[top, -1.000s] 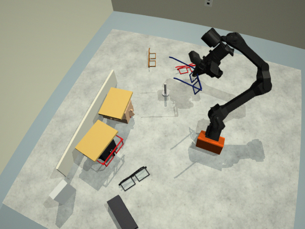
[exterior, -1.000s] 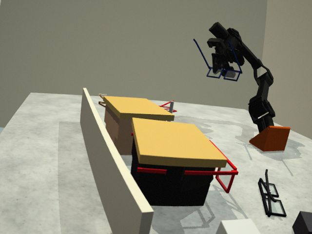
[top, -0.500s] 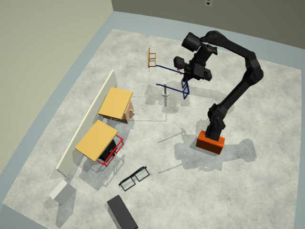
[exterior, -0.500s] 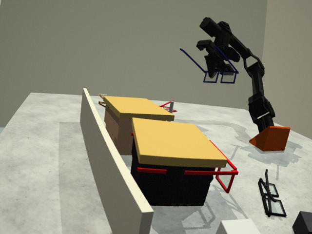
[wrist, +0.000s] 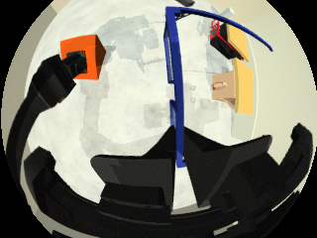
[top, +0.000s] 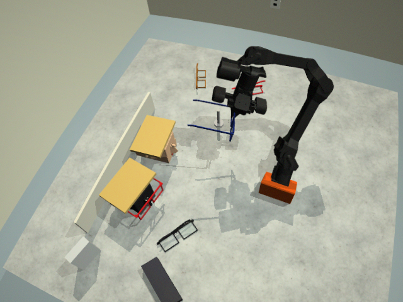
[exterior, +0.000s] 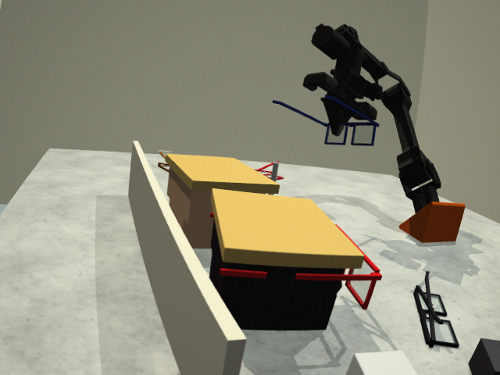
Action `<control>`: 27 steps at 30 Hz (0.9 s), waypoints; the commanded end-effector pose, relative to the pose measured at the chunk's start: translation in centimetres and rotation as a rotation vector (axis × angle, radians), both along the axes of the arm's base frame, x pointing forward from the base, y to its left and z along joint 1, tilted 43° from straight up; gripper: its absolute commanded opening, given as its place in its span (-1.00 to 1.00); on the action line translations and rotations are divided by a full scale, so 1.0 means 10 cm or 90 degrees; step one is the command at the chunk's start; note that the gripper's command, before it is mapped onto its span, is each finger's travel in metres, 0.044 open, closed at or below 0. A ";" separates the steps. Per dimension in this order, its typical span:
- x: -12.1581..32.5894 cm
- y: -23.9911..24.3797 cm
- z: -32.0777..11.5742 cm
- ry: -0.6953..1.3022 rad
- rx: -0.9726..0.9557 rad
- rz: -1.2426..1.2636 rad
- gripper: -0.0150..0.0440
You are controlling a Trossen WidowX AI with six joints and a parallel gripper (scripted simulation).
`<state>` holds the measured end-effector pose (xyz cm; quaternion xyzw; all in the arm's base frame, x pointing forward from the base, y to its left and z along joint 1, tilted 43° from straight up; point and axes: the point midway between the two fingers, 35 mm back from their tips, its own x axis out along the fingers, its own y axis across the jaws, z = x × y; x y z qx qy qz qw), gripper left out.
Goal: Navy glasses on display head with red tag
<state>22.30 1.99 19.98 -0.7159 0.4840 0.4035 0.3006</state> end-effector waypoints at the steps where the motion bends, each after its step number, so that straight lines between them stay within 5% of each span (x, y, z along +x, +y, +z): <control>1: 0.07 0.05 -0.14 0.011 -0.022 -0.036 -0.49; 27: 0.26 0.27 -0.86 0.030 -0.154 -0.179 -0.49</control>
